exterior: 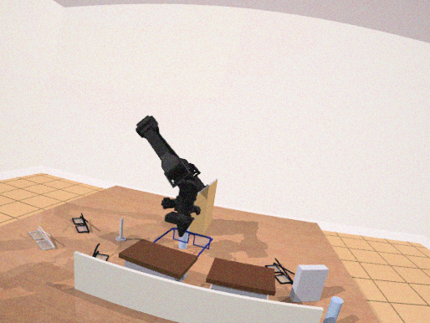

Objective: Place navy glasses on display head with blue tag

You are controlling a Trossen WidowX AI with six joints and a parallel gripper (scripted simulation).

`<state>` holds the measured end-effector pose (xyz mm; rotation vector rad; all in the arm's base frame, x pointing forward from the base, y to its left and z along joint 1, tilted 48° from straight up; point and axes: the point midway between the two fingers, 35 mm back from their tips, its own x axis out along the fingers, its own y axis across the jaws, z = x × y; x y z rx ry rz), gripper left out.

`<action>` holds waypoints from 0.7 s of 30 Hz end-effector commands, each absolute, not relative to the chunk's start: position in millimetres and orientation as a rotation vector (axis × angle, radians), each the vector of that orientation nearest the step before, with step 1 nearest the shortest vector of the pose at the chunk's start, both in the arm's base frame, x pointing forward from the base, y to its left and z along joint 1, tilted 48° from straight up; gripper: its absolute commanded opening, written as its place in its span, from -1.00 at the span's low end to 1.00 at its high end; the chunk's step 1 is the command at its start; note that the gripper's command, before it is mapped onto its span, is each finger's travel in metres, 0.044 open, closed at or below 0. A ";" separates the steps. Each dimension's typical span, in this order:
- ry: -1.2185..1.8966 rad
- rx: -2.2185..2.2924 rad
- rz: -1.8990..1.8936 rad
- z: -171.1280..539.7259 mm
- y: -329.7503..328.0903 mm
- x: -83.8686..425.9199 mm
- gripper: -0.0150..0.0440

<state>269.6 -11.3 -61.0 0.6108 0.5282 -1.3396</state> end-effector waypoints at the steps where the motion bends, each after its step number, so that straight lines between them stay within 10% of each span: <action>1: 0.520 0.613 -1.326 -60.1 -10.8 277.7 -0.49; 21: 0.524 0.611 -1.339 -58.0 -8.7 302.8 -0.49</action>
